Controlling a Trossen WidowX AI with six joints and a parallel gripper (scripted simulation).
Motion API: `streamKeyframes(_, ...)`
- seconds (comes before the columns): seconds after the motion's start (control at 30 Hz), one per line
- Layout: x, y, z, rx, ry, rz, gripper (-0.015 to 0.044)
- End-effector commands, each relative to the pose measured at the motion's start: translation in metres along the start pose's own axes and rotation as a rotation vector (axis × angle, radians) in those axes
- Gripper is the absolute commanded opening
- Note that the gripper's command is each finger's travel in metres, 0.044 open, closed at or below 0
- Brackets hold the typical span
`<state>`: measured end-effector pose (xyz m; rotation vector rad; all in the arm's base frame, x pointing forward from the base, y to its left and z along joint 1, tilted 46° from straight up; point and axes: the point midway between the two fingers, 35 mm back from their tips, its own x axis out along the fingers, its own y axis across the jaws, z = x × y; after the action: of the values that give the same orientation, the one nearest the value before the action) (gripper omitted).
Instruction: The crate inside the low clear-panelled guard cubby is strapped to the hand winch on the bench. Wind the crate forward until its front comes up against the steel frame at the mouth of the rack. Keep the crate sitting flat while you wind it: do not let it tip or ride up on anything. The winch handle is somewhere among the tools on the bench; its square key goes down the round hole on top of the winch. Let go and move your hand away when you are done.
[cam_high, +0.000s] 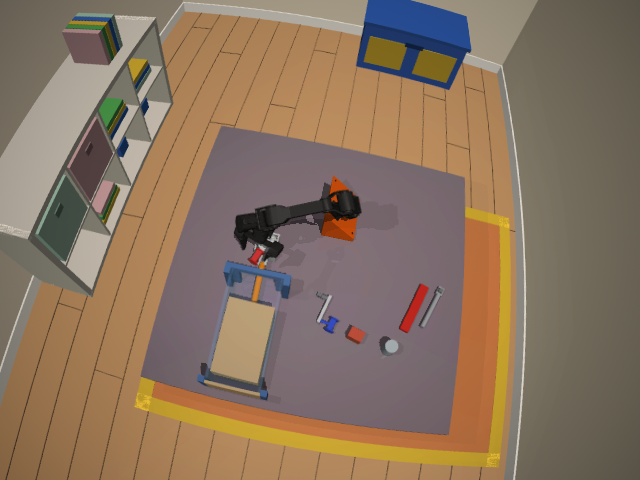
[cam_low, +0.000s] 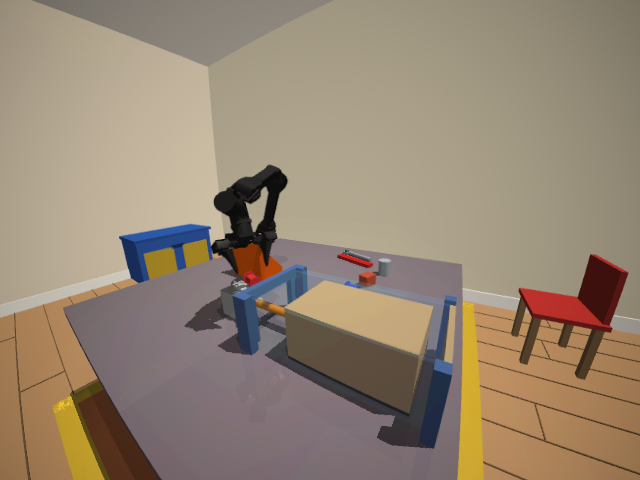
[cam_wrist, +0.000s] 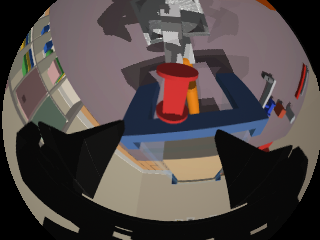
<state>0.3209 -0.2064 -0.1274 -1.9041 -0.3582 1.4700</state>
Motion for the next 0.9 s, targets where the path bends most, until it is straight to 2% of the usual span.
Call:
streamKeyframes(0.0, 0.006, 0.000, 0.002, 0.005, 0.004, -0.003, 0.0440)
streamKeyframes(0.87, 0.044, -0.001, 0.020, 0.005, 0.005, -0.002, 0.0440)
